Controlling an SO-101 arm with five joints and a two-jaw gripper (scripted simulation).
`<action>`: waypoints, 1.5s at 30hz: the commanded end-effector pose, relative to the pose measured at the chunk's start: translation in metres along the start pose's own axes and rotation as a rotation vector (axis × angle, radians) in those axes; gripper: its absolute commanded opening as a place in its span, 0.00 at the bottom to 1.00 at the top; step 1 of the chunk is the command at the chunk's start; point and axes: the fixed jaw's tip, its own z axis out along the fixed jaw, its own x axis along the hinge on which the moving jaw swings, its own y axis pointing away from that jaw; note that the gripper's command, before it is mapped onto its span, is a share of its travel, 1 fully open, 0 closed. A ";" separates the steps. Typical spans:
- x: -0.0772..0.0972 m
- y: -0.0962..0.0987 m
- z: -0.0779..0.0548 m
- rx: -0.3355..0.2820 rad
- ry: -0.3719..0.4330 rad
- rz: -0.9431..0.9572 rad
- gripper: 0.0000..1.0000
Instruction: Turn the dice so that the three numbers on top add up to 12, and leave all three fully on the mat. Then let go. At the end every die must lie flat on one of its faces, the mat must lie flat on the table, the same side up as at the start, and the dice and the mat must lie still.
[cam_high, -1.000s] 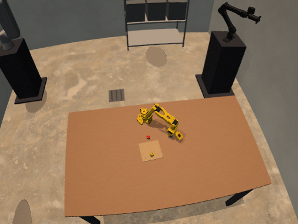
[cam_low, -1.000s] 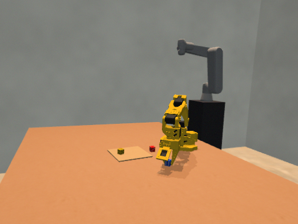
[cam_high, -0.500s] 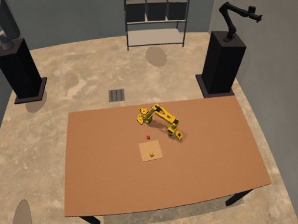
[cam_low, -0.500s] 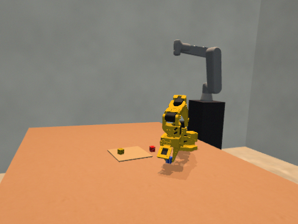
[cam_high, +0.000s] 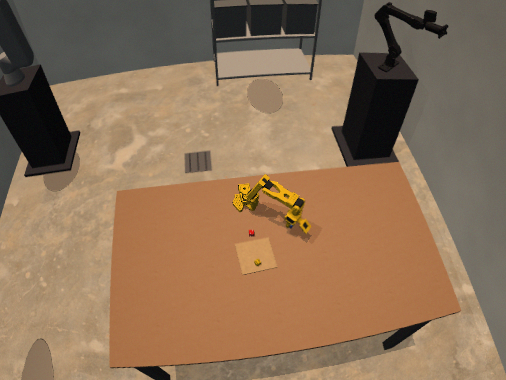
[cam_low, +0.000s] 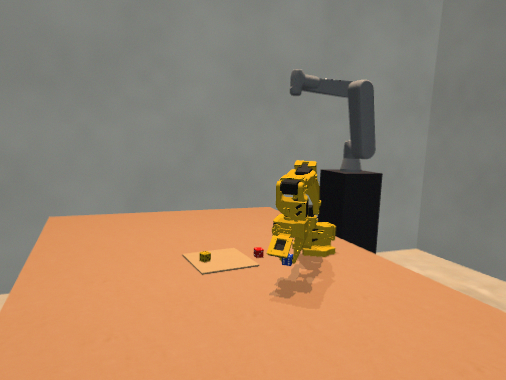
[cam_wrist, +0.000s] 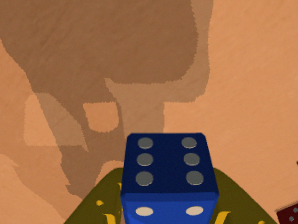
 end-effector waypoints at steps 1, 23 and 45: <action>-0.005 0.000 -0.015 -0.007 -0.071 -0.005 0.00; -0.011 -0.073 -0.012 -0.045 -0.067 0.316 0.00; 0.023 -0.181 0.000 -0.088 -0.093 0.797 0.00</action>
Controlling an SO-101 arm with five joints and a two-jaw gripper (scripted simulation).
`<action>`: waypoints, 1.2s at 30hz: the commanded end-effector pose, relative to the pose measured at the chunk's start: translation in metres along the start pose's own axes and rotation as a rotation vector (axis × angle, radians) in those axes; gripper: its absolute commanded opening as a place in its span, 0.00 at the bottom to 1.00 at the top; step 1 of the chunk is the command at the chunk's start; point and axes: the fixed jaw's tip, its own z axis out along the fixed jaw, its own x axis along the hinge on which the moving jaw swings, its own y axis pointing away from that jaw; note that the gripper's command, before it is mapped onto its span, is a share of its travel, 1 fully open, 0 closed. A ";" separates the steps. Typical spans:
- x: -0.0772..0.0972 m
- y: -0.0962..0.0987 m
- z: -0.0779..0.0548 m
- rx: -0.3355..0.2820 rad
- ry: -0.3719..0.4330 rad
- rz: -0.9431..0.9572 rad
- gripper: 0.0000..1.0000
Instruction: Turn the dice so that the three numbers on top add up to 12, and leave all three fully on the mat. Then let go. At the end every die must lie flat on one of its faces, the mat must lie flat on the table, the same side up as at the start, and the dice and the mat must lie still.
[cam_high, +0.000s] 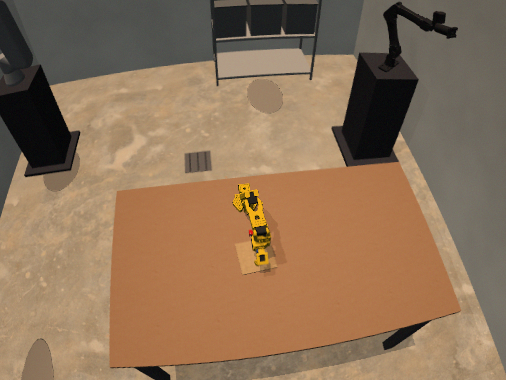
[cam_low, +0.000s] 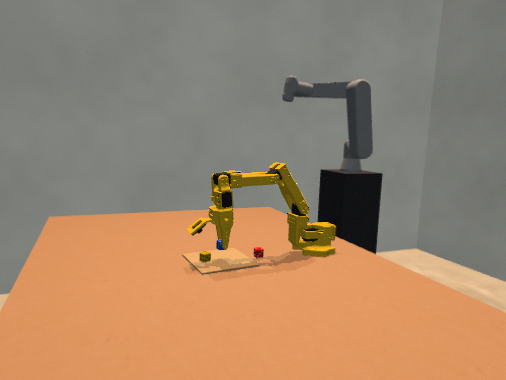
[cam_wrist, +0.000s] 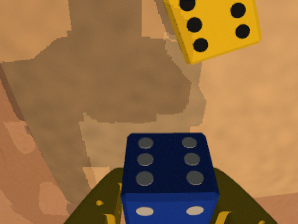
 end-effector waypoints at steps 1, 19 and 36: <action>-0.006 -0.008 -0.009 -0.007 -0.042 0.026 0.00; -0.007 -0.009 -0.009 -0.007 -0.042 0.031 0.00; -0.004 -0.013 -0.021 -0.014 -0.078 0.131 0.00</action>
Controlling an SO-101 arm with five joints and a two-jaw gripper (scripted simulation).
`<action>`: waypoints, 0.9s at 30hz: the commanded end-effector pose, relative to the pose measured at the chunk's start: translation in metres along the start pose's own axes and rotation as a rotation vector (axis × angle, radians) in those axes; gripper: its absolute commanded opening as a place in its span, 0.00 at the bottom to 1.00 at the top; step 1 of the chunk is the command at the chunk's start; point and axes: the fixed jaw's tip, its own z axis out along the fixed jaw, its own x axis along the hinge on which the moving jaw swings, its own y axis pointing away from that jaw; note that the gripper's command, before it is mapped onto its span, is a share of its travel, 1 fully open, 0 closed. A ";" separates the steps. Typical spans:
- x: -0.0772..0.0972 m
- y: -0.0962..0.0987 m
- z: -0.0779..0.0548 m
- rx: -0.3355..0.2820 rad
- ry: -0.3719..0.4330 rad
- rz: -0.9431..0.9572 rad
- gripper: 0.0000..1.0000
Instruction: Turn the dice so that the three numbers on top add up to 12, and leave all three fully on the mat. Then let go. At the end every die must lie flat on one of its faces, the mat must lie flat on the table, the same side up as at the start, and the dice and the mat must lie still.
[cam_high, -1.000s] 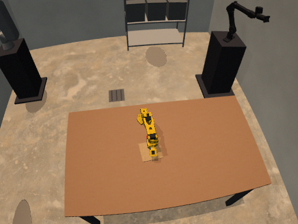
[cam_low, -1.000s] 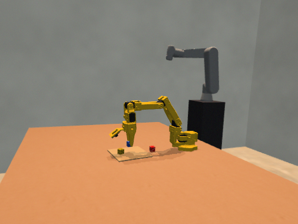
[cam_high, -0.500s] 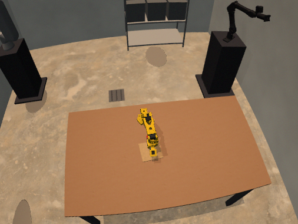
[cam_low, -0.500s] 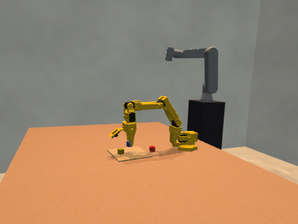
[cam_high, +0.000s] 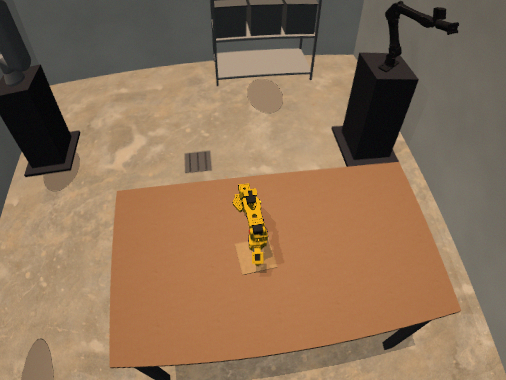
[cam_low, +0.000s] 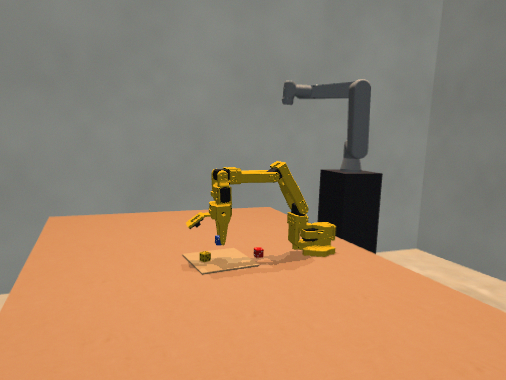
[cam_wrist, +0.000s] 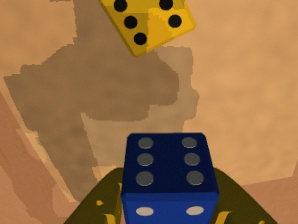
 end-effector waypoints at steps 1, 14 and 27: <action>-0.003 -0.002 -0.013 -0.010 -0.054 0.019 0.00; -0.002 -0.002 -0.009 -0.009 -0.047 0.019 0.00; -0.003 -0.002 -0.006 -0.009 -0.047 0.019 0.00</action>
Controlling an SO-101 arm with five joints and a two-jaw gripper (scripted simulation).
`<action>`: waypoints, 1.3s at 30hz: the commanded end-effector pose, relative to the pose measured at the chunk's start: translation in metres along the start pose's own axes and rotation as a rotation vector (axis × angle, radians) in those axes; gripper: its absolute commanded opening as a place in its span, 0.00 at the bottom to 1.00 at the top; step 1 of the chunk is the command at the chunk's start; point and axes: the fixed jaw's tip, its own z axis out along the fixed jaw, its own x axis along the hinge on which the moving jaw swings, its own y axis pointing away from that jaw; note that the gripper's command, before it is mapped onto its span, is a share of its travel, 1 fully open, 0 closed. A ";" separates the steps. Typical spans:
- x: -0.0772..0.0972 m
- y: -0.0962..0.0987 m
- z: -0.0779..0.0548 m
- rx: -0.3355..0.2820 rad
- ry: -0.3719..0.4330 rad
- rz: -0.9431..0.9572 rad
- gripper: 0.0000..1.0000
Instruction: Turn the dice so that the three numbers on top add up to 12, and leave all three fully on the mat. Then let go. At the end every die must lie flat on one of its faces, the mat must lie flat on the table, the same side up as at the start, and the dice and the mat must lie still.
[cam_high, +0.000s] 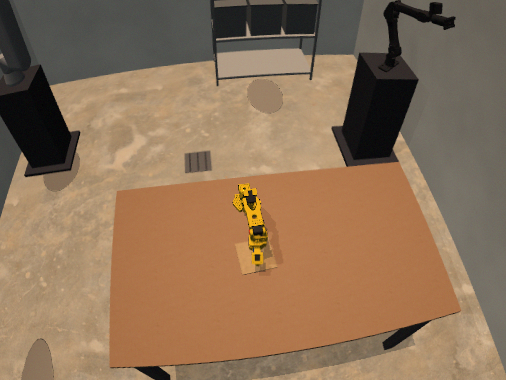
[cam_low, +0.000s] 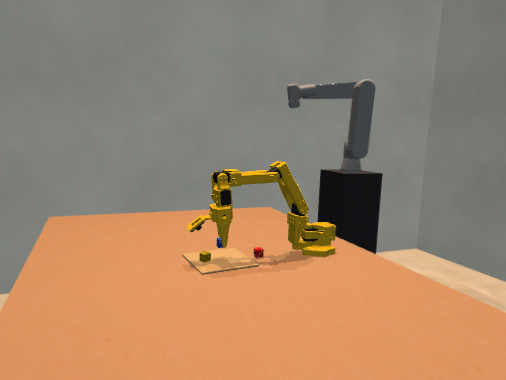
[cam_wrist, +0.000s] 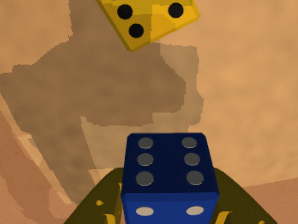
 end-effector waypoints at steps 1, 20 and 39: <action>-0.006 -0.001 -0.012 -0.013 -0.070 0.018 0.00; -0.007 -0.001 -0.004 -0.013 -0.070 0.018 0.00; -0.008 -0.001 0.003 -0.013 -0.070 0.018 0.00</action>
